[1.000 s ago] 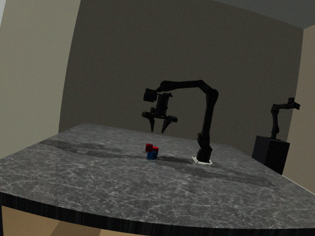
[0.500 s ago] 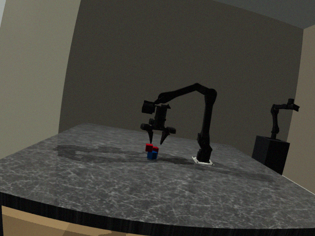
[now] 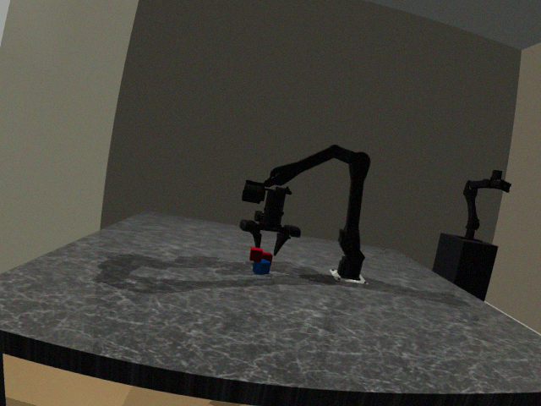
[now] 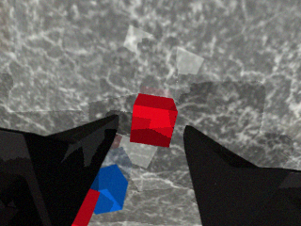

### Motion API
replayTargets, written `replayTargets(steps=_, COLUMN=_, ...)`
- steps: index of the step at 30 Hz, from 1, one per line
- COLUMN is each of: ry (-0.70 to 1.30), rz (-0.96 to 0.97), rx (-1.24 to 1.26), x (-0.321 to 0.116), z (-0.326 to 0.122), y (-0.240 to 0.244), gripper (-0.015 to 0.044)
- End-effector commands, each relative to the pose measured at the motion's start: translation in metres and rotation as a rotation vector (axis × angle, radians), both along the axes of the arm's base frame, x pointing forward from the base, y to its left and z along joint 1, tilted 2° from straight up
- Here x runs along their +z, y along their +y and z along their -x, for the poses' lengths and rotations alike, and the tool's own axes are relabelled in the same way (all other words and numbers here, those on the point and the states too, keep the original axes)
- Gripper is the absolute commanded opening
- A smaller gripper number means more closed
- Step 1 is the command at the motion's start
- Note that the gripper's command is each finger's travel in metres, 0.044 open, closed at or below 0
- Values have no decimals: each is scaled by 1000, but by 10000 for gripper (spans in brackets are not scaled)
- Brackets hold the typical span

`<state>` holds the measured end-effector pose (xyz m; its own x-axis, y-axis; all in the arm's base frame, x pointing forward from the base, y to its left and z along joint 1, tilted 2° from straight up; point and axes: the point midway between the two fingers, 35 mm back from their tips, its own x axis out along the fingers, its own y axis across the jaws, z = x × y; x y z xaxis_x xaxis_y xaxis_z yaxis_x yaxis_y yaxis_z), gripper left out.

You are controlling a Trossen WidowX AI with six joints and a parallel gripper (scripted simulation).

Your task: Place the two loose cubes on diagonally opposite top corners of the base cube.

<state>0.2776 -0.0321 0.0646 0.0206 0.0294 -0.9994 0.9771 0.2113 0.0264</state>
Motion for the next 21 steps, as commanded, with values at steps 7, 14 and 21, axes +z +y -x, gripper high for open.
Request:
replayTargets(steps=7, ry=1, rz=0, rx=-6, x=-13, z=0, y=0, gripper=265)
replayTargets(steps=14, ry=1, rz=0, rx=-6, x=-13, z=0, y=0, gripper=105)
replayTargets(steps=21, ry=-2, rz=-3, rx=-2, x=-7, z=-1, y=0, gripper=105)
